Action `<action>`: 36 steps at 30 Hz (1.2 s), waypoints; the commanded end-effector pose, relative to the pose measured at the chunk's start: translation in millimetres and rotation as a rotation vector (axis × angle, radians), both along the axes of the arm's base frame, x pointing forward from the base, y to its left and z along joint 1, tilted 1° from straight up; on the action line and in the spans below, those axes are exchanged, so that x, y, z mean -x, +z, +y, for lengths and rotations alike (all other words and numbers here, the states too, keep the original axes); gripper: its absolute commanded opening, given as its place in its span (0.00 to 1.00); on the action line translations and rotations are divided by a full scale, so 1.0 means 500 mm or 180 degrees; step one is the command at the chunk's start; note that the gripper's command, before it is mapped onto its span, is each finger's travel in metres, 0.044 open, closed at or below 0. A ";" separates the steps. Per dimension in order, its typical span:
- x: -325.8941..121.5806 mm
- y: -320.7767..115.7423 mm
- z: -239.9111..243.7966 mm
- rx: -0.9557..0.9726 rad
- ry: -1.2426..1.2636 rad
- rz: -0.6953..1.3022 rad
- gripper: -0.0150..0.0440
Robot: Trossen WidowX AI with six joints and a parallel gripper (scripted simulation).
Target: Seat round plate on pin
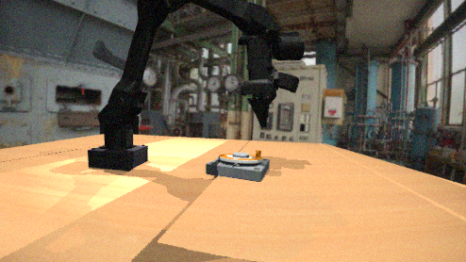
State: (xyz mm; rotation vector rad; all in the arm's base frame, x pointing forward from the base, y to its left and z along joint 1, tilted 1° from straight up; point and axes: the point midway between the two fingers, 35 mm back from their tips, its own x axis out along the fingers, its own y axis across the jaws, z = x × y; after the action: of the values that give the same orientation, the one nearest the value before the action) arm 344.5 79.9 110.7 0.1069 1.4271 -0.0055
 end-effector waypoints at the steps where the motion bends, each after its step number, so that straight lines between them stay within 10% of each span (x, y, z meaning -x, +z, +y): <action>1: 0.030 -0.036 0.063 0.0251 0.0796 0.0310 0.25; 36: -0.005 -0.136 0.031 0.0272 0.0842 0.0326 0.25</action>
State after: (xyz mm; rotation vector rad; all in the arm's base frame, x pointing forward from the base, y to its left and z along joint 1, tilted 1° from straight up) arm 341.2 100.6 42.7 -0.1505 1.5403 0.1524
